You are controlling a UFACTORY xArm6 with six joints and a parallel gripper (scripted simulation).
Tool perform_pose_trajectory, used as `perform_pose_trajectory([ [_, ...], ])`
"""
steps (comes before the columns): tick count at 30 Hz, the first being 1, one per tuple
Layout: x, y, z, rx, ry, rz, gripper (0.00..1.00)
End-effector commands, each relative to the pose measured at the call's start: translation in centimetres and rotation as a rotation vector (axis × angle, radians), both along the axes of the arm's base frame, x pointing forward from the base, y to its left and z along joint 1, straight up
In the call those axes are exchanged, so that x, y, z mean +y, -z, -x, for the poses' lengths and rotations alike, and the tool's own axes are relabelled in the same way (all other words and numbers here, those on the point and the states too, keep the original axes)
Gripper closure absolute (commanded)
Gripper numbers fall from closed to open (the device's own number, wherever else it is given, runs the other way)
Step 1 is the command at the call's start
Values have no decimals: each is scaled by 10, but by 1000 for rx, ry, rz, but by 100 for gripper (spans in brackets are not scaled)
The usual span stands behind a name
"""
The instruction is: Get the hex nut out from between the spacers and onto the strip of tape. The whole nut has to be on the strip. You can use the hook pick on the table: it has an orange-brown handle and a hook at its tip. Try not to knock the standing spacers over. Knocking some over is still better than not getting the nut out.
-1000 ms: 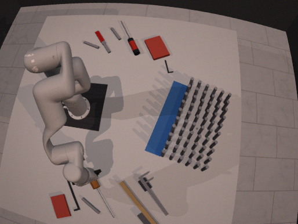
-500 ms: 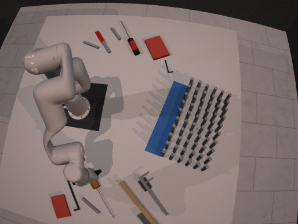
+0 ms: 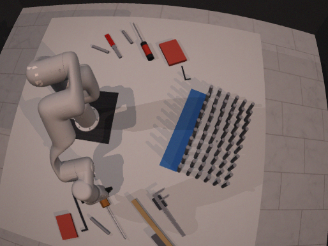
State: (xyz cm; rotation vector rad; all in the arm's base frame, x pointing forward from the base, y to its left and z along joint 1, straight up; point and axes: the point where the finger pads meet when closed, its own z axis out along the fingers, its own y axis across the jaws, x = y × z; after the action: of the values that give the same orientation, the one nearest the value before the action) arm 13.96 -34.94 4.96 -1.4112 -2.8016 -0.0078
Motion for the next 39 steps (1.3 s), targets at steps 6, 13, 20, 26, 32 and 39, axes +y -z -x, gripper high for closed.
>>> perform_pose_trajectory([
  [6, -1, 14, -1, -2, 0, 4, 35],
  [13, -1, 22, -1, -2, 0, 4, 35],
  [20, -1, 29, -1, -2, 0, 4, 35],
  [26, -1, 31, -1, -2, 0, 4, 35],
  [32, -1, 32, -1, -2, 0, 4, 35],
  [39, -1, 32, -1, -2, 0, 4, 100],
])
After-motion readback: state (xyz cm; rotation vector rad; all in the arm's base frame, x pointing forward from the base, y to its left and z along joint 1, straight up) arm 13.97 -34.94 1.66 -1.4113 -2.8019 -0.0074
